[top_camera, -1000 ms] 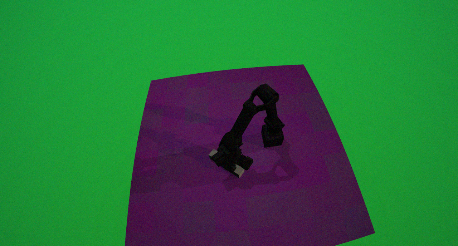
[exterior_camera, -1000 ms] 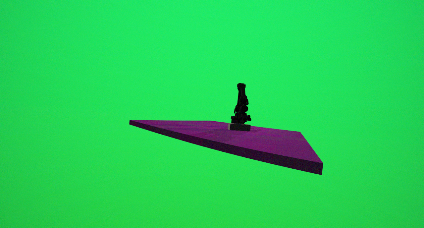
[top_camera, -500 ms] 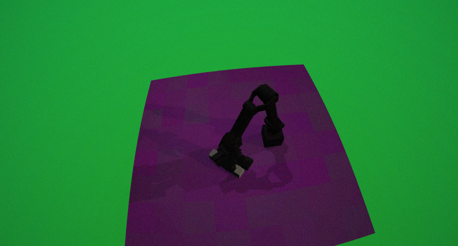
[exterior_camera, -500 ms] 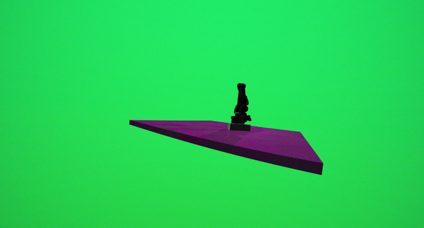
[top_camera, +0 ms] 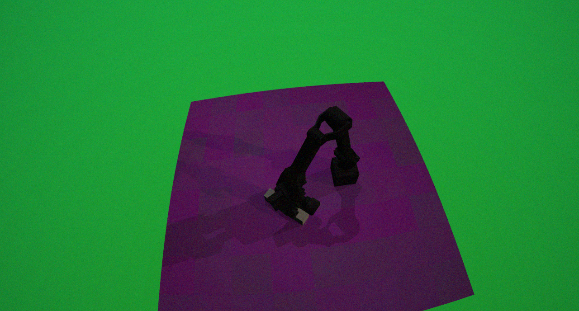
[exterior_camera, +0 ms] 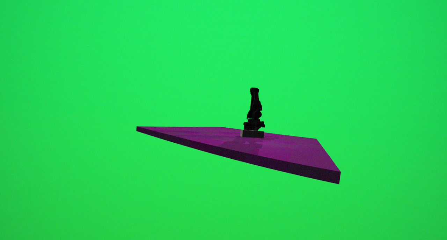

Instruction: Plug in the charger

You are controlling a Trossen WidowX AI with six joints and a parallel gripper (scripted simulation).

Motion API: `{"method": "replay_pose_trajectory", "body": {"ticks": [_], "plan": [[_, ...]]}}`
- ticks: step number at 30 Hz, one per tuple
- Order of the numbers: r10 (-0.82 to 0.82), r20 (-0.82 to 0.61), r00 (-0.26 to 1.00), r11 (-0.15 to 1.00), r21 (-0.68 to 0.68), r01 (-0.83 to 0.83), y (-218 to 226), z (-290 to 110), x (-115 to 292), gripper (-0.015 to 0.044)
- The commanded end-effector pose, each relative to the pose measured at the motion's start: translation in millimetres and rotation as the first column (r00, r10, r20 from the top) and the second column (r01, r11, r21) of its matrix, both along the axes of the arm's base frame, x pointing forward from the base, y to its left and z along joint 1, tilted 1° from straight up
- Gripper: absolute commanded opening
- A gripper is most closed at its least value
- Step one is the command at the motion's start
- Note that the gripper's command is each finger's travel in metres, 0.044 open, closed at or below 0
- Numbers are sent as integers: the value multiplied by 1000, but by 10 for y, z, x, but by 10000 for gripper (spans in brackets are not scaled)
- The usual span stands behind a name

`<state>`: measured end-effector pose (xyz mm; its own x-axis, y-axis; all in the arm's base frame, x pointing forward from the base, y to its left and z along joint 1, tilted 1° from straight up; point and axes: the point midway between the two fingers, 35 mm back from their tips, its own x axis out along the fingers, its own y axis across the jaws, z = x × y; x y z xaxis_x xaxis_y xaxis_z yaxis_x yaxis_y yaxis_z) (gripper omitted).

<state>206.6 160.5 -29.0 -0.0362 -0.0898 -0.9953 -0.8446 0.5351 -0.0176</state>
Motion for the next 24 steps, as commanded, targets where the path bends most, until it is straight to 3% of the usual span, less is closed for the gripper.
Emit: {"method": "replay_pose_trajectory", "body": {"ticks": [1, 7, 24], "plan": [[0, 2, 1000, 1000, 1, 0, 4, 1, 5, 289], [0, 2, 1000, 1000, 2, 0, 3, 1, 5, 440], [2, 10, 1000, 1000, 15, -2, -36, 0, -19, 440]]}}
